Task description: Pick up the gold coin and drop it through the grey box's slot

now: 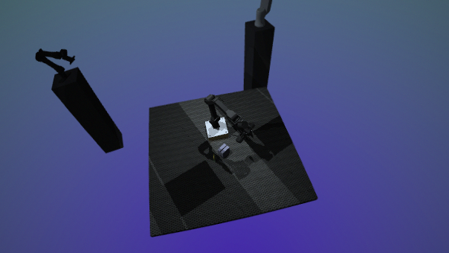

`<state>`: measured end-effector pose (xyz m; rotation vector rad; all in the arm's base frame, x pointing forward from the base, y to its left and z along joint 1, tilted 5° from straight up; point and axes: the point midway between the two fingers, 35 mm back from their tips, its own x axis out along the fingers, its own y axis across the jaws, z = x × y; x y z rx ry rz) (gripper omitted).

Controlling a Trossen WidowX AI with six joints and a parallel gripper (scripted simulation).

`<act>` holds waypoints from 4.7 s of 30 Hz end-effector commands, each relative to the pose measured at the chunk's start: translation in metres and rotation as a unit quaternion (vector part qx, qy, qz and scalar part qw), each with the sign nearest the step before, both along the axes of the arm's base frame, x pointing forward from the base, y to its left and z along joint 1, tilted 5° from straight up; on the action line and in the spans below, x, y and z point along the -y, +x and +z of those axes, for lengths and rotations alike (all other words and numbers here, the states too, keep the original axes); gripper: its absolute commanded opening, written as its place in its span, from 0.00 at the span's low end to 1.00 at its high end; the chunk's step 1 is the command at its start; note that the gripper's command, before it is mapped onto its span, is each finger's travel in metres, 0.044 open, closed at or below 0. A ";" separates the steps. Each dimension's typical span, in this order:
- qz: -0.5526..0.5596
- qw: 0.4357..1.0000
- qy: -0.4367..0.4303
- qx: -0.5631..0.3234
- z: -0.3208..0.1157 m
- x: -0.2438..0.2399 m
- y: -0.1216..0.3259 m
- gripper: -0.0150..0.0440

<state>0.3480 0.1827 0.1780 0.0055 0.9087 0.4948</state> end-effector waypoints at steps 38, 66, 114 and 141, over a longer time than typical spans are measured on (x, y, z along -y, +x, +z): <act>-0.334 0.882 -0.149 -0.297 -0.116 0.308 -0.053 0.53; -0.334 0.882 -0.149 -0.298 -0.154 0.311 -0.051 0.53; -0.334 0.882 -0.149 -0.297 -0.127 0.309 -0.049 0.25; -0.344 0.878 -0.144 -0.298 -0.075 0.302 -0.055 0.25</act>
